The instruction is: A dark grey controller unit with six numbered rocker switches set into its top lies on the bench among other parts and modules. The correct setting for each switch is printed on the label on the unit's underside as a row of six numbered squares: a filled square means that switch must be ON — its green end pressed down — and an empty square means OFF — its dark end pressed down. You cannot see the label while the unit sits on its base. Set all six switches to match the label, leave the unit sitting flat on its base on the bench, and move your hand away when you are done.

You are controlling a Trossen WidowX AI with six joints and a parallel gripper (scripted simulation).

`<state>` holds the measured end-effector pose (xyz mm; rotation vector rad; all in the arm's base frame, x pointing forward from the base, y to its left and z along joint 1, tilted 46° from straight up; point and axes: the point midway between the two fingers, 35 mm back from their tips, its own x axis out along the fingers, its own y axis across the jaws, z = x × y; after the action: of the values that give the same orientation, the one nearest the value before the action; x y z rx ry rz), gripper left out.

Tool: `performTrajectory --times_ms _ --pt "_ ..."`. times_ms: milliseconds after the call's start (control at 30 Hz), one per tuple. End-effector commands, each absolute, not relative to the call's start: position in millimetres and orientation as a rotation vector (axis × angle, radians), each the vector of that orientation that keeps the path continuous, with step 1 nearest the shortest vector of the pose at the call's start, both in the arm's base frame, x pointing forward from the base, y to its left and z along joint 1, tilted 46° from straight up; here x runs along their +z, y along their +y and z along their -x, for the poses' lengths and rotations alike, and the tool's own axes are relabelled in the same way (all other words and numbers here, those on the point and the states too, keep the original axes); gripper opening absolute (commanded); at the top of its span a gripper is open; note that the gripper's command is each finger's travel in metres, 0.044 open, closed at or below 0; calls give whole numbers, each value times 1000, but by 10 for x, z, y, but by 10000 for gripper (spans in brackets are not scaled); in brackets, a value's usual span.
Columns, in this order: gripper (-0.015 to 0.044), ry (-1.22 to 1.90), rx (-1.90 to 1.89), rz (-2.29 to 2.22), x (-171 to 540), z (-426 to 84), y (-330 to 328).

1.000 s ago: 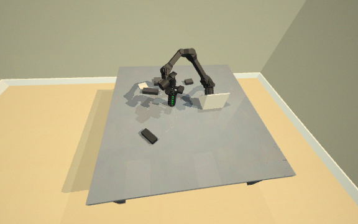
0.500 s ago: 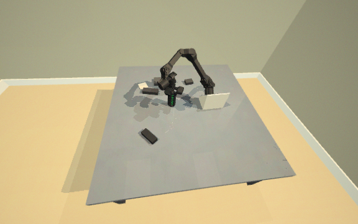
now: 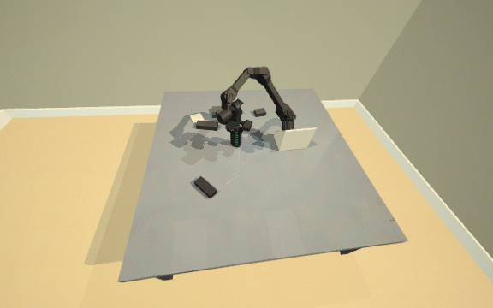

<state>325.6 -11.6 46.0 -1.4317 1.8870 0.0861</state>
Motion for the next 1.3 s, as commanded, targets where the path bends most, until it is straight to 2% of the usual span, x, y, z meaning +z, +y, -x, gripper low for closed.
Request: performTrajectory --times_ms 0,1267 --pt "338 1882 96 1420 416 -3275 -105" --pt "338 1808 157 1393 210 -3423 24"
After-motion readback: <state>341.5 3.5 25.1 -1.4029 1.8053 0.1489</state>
